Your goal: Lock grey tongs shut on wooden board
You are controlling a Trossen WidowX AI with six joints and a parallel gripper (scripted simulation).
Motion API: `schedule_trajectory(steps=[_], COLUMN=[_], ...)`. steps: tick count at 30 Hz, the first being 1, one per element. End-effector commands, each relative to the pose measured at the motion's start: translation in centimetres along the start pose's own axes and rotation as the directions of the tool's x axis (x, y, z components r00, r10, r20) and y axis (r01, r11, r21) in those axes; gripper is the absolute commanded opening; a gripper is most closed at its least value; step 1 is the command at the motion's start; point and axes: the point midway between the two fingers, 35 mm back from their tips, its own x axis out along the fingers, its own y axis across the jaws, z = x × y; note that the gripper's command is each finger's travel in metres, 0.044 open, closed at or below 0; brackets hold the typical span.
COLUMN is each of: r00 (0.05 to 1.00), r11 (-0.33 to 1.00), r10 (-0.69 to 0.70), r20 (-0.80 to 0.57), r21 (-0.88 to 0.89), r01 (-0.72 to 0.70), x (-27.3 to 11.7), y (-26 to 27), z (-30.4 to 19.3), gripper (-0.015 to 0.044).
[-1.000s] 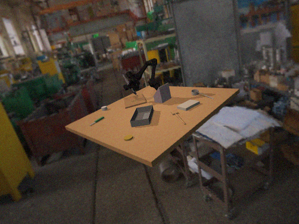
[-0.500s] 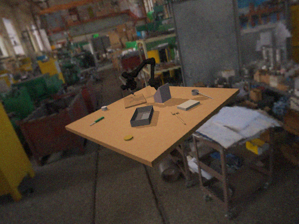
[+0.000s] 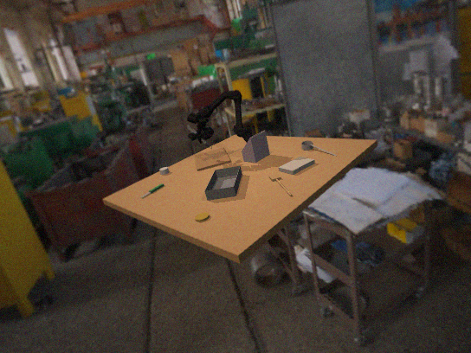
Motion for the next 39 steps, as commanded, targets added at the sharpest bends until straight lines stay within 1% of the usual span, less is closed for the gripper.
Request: schedule_trajectory(steps=[1, 11, 21, 32, 39], r00=[0.998, 0.966, 0.891, 0.884, 0.884], r11=[1.0, 0.994, 0.975, 0.973, 0.973], r10=[-0.004, 0.013, 0.04, 0.042, 0.042], r20=[0.063, 0.257, 0.453, 0.466, 0.466], r21=[0.031, 0.098, 0.177, 0.182, 0.182], r01=[0.002, -0.039, -0.134, -0.142, -0.142], x=[-0.2, -1.0, -3.0, -3.1, -2.3], y=[0.2, 1.5, 3.2, 3.3, 3.1], z=[-0.3, -0.1, 0.4, 0.5, 0.8], gripper=[-0.015, -0.015, -0.015, -0.015, -0.015])
